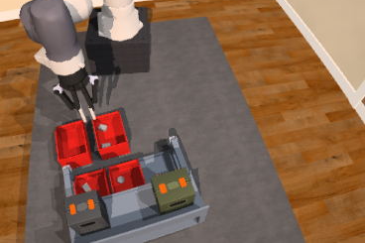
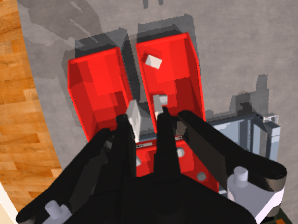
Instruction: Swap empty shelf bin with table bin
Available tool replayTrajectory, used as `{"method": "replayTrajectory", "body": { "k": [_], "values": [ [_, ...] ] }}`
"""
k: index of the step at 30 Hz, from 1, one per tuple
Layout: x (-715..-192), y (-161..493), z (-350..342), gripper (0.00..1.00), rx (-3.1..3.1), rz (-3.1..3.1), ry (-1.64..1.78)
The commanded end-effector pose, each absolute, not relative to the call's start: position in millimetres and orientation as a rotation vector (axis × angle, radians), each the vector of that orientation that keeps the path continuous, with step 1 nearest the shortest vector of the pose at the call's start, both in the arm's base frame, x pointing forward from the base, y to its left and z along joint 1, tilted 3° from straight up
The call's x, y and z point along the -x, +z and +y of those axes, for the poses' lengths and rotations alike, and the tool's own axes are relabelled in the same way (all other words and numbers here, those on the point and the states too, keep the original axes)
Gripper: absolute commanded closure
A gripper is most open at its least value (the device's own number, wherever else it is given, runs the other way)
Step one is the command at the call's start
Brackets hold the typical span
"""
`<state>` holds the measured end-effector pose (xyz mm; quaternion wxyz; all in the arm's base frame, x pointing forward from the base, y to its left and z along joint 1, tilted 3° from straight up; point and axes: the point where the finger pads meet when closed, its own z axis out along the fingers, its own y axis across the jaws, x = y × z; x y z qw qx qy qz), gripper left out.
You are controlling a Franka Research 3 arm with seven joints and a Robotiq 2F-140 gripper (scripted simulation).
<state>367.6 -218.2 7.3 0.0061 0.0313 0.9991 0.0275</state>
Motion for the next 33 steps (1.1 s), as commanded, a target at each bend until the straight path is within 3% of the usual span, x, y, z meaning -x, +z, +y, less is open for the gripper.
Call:
{"method": "replayTrajectory", "body": {
  "k": [1, 33],
  "values": [
    [-368, 8, -218, 0.85, -0.119, 3.124, 0.082],
    [-368, -6, -218, 0.85, -0.119, 3.124, 0.082]
  ]
}}
